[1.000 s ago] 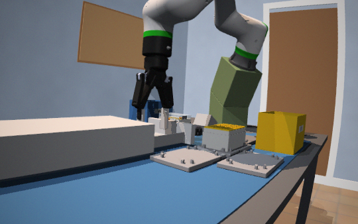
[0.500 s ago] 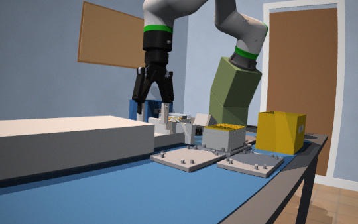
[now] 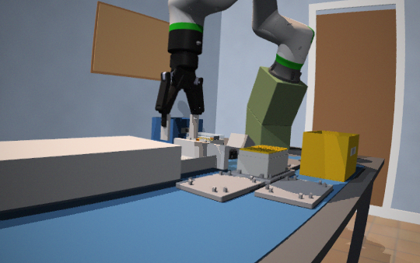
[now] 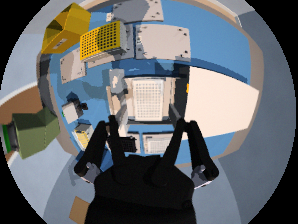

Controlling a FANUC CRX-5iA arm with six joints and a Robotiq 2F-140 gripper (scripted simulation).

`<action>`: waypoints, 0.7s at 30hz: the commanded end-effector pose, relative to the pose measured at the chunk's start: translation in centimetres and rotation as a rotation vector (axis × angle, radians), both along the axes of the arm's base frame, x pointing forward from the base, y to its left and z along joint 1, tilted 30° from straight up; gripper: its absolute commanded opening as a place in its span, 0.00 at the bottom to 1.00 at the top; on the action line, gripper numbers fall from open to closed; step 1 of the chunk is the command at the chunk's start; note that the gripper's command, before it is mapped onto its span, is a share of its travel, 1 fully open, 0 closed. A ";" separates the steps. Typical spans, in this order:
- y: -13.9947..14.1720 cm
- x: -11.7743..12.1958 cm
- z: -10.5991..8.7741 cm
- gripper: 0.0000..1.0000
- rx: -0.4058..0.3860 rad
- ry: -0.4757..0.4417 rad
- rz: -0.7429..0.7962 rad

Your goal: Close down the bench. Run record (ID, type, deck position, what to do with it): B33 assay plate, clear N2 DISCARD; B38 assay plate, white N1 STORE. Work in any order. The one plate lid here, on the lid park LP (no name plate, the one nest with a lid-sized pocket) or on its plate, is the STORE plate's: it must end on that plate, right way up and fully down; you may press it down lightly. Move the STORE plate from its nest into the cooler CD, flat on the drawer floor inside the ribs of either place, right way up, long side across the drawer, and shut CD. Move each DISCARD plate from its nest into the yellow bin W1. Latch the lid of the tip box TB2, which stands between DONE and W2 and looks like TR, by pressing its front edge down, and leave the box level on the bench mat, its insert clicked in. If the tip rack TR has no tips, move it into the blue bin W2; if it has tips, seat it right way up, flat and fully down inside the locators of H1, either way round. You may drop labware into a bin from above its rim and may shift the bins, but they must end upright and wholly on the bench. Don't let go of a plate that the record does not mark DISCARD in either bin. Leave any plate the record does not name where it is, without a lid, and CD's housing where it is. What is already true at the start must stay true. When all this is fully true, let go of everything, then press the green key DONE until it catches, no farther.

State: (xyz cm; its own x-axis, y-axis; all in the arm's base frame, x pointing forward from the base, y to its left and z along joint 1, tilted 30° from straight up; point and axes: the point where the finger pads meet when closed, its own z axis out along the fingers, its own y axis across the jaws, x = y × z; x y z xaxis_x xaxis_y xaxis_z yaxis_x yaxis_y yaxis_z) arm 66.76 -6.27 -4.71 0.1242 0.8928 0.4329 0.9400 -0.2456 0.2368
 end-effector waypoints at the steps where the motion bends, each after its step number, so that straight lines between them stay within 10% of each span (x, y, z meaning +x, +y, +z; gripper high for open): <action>1: -0.2 -0.1 0.4 0.66 0.000 0.000 0.000; 21: -1.1 -0.9 2.5 0.66 0.000 0.000 0.000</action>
State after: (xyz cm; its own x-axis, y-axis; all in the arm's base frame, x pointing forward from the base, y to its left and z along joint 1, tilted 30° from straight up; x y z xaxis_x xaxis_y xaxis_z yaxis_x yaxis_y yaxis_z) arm 65.96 -7.23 -2.50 0.1242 0.8928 0.4329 0.9400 -0.2456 0.2368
